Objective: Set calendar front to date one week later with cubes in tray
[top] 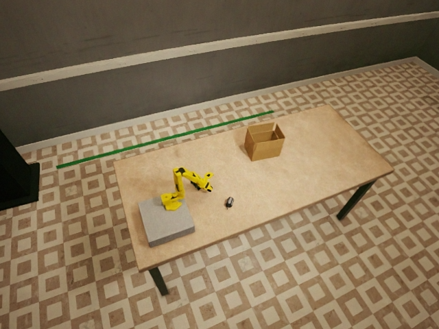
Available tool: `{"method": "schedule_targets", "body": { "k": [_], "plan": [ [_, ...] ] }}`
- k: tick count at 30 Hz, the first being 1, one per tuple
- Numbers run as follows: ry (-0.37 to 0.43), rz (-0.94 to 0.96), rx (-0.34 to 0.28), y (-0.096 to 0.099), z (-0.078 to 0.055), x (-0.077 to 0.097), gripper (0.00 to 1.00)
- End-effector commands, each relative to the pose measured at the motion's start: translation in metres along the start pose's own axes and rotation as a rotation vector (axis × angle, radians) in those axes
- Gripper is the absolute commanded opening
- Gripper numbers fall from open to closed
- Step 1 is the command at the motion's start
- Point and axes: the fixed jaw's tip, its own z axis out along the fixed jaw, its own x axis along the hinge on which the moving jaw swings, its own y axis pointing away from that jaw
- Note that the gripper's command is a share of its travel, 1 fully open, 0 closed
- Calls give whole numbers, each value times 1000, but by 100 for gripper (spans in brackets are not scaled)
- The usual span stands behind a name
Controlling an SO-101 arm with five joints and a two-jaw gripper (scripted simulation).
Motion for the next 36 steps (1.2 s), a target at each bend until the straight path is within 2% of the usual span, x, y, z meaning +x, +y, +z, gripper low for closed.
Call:
{"method": "schedule_targets", "body": {
  "k": [1,3,12,27,36],
  "plan": [
    [-99,72,41,0,-2,-4,0],
    [-99,72,41,0,-2,-4,0],
    [-190,167,71,0,-6,-6,0],
    [-205,181,75,-1,-6,-7,0],
    [-246,209,87,-2,-2,-9,0]
  ]
}}
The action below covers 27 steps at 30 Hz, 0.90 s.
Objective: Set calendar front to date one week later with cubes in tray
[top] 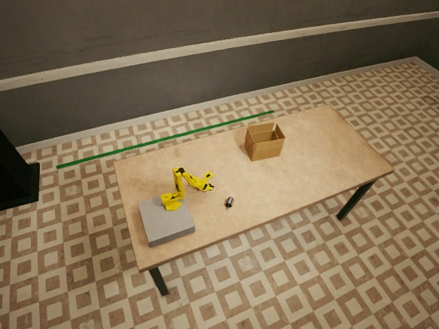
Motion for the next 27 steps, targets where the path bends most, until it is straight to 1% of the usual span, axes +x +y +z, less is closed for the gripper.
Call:
{"method": "schedule_targets", "body": {
  "k": [1,7,15,16,18,27],
  "plan": [
    [-8,13,-3,2,1,3,0],
    [-67,55,11,2,5,0,0],
    [-174,130,31,1,10,-2,0],
    [-188,140,33,1,10,-2,0],
    [-188,140,33,1,10,-2,0],
    [-312,223,44,1,8,-4,0]
  ]
}}
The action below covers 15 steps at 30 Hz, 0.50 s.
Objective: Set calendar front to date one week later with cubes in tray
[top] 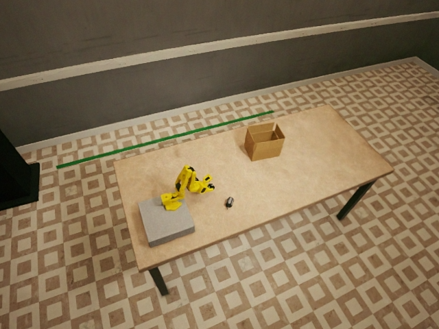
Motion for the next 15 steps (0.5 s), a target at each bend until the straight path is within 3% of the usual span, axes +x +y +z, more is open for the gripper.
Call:
{"method": "schedule_targets", "body": {
  "k": [1,15],
  "plan": [
    [-72,39,-1,1,-2,-1,0],
    [-160,100,-1,1,-9,-3,0]
  ]
}}
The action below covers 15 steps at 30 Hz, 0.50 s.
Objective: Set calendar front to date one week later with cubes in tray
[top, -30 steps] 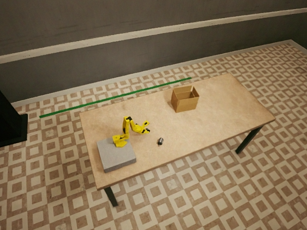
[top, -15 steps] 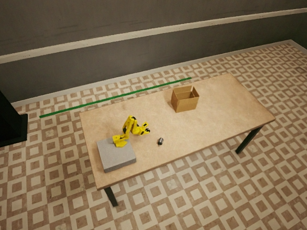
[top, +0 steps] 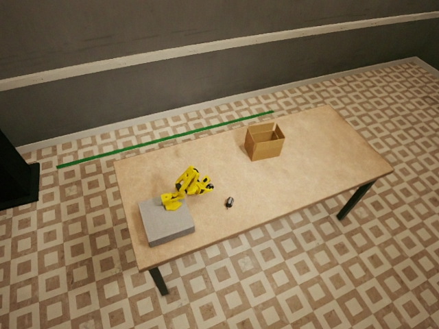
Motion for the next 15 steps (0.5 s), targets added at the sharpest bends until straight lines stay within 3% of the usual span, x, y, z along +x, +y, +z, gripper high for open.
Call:
{"method": "schedule_targets", "body": {
  "k": [1,15],
  "plan": [
    [-26,18,-5,1,-2,-1,0],
    [-35,18,-16,4,-1,-2,0]
  ]
}}
